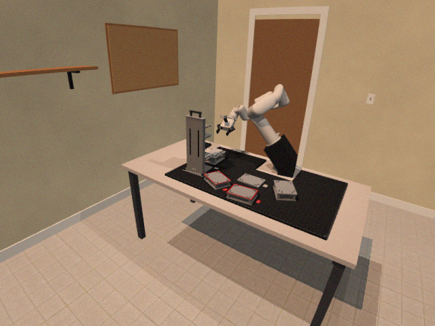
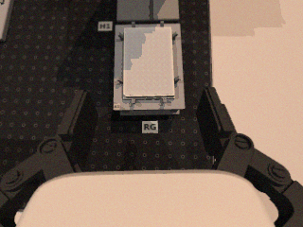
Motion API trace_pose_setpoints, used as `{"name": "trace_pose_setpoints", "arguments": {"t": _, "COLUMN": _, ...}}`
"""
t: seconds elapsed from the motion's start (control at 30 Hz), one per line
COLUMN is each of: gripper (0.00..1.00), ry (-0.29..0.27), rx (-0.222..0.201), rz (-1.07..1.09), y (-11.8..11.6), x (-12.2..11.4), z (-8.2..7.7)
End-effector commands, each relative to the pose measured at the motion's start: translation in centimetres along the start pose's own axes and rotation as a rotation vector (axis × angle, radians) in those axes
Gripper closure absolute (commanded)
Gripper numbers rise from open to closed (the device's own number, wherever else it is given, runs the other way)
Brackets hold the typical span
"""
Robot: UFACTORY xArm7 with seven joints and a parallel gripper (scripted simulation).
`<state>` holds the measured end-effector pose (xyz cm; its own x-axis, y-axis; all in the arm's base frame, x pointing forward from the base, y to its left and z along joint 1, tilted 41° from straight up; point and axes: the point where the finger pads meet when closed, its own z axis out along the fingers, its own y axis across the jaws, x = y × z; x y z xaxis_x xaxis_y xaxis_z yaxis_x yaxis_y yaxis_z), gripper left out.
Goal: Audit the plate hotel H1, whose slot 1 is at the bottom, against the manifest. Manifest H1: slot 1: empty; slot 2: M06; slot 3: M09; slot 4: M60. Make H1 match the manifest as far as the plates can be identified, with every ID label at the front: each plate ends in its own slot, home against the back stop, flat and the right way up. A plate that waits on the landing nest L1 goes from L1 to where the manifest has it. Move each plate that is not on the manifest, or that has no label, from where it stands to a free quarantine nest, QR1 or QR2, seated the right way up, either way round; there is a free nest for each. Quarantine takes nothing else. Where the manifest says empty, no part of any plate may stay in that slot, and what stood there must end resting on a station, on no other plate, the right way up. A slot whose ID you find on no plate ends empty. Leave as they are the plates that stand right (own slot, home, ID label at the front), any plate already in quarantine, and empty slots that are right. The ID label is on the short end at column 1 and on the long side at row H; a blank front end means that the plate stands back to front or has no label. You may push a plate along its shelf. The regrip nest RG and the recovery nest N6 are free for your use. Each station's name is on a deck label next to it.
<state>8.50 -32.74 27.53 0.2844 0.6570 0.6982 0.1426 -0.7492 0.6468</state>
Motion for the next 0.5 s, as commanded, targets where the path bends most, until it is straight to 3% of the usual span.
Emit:
{"name": "trace_pose_setpoints", "arguments": {"t": 0.0, "gripper": 0.0, "ry": -0.053, "rx": -0.001, "rz": -0.001, "y": 0.06, "x": 0.03, "z": -0.06}}
{"name": "trace_pose_setpoints", "arguments": {"t": 0.47, "gripper": 0.0, "ry": -0.253, "rx": -0.002, "rz": -0.001, "y": 0.07, "x": 0.02, "z": -0.07}}
